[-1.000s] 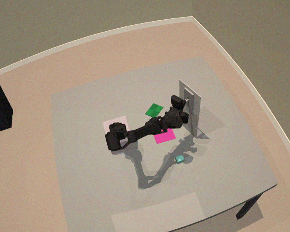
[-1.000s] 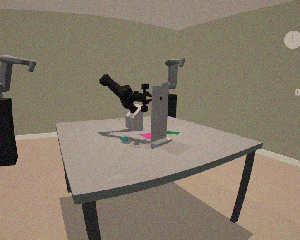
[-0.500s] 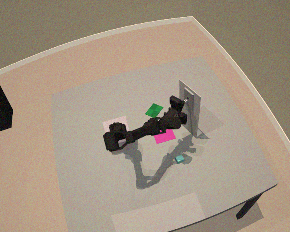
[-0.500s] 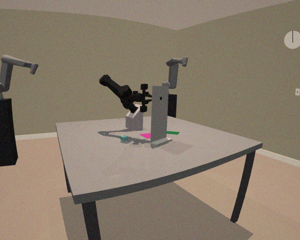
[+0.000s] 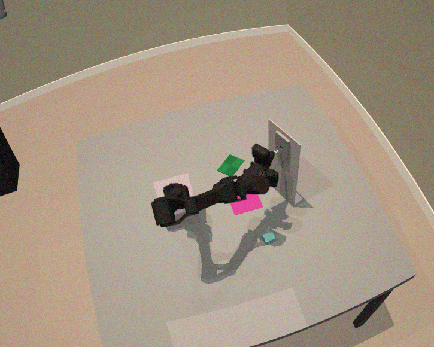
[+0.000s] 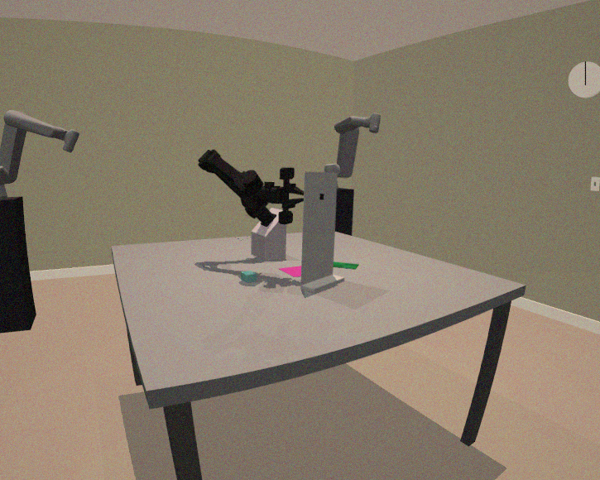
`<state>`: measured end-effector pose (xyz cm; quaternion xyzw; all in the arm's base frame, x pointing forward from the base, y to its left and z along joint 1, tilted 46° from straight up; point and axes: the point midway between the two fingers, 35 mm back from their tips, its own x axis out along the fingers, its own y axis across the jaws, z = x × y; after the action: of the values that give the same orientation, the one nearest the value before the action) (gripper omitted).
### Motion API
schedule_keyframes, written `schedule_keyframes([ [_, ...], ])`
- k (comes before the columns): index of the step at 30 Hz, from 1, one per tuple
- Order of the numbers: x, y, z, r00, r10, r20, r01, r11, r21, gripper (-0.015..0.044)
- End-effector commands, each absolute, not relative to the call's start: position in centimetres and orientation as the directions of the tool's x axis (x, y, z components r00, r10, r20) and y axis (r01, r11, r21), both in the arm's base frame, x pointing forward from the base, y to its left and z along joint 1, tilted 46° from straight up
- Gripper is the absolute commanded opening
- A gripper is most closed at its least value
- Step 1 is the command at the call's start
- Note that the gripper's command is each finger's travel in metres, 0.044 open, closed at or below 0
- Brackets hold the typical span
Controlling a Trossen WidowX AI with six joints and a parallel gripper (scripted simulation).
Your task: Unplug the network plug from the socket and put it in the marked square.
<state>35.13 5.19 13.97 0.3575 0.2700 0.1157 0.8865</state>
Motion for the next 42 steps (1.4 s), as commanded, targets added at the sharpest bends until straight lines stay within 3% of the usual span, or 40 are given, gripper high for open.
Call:
schedule_keyframes([
  [1, 34.8, 5.2, 14.2, 0.829, 0.401, -0.390, -0.022, 0.720, 0.693, 0.0000],
  [42, 33.0, 4.9, 14.4, 0.828, 0.401, -0.391, -0.022, 0.720, 0.693, 0.0000],
])
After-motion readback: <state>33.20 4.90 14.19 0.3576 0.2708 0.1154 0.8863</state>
